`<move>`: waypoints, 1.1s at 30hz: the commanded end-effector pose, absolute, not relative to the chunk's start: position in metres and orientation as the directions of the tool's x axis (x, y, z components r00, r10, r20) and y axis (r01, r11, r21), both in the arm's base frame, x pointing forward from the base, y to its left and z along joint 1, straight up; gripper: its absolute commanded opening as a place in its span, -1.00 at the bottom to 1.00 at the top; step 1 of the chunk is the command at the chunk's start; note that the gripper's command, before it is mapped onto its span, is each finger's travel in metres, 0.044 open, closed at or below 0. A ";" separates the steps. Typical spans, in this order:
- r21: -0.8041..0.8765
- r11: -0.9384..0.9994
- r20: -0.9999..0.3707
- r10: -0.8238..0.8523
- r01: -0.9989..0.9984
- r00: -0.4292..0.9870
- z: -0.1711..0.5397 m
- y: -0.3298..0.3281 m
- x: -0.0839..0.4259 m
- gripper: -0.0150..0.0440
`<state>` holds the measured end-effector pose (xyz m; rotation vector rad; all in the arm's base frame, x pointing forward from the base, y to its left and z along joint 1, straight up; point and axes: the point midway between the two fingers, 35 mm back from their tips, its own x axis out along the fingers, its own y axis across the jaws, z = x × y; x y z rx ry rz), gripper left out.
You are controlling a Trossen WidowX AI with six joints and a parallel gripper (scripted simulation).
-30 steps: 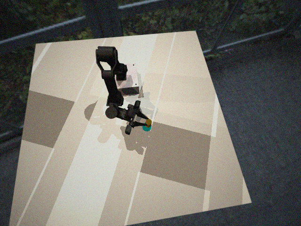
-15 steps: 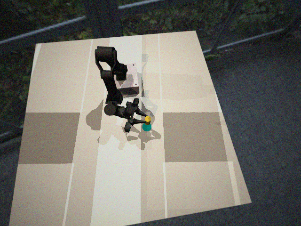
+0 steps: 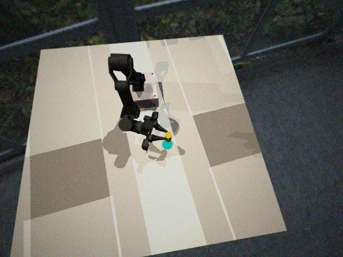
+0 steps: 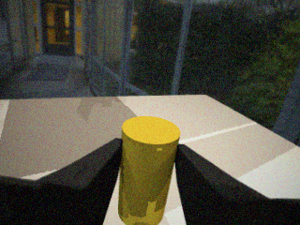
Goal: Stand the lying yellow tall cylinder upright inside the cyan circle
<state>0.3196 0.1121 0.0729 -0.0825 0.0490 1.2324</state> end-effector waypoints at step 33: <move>-0.023 0.325 -0.082 0.942 -0.945 0.326 -0.016 0.112 0.319 -0.14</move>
